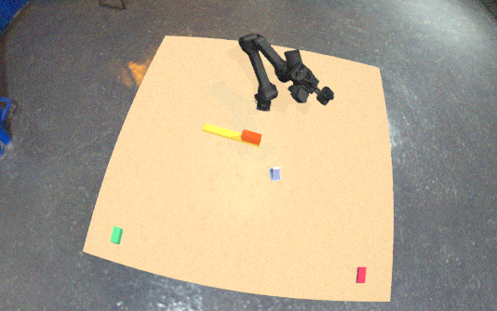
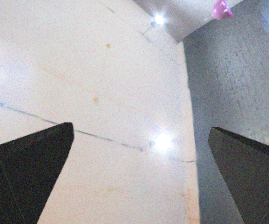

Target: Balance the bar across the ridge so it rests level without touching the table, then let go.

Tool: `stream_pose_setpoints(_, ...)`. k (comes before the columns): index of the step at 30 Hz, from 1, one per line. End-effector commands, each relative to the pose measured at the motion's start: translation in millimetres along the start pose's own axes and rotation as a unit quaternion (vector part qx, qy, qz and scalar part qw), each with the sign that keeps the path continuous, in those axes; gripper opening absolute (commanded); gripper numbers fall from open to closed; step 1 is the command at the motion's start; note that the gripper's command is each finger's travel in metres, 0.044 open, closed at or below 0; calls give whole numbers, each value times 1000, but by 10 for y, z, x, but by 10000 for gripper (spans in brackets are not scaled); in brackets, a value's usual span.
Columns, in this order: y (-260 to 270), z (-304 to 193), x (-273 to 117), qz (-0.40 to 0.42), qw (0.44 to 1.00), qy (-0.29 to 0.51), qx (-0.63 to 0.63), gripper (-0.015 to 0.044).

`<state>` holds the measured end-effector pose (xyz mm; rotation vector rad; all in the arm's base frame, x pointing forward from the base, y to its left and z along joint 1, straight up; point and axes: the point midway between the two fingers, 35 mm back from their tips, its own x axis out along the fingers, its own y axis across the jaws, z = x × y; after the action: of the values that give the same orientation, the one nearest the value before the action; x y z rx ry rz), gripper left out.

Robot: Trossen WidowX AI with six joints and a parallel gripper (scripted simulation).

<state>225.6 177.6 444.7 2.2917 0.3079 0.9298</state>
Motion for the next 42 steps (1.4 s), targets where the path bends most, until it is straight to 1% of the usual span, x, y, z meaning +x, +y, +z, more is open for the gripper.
stream_pose_setpoints(1,-4,10,3,-1,1000,-2,-2,374)
stream_pose_setpoints(3,-31,88,26,-10,1000,-16,-18,321)
stream_pose_setpoints(4,-51,147,42,-17,999,-26,-29,315)
stream_pose_setpoints(14,-194,789,106,-91,978,-132,-133,315)
stream_pose_setpoints(23,-239,1389,14,-164,938,-225,-205,315)
stream_pose_setpoints(32,-214,1957,-221,-242,883,-313,-254,315)
stream_pose_setpoints(42,-127,2489,-628,-331,808,-400,-277,315)
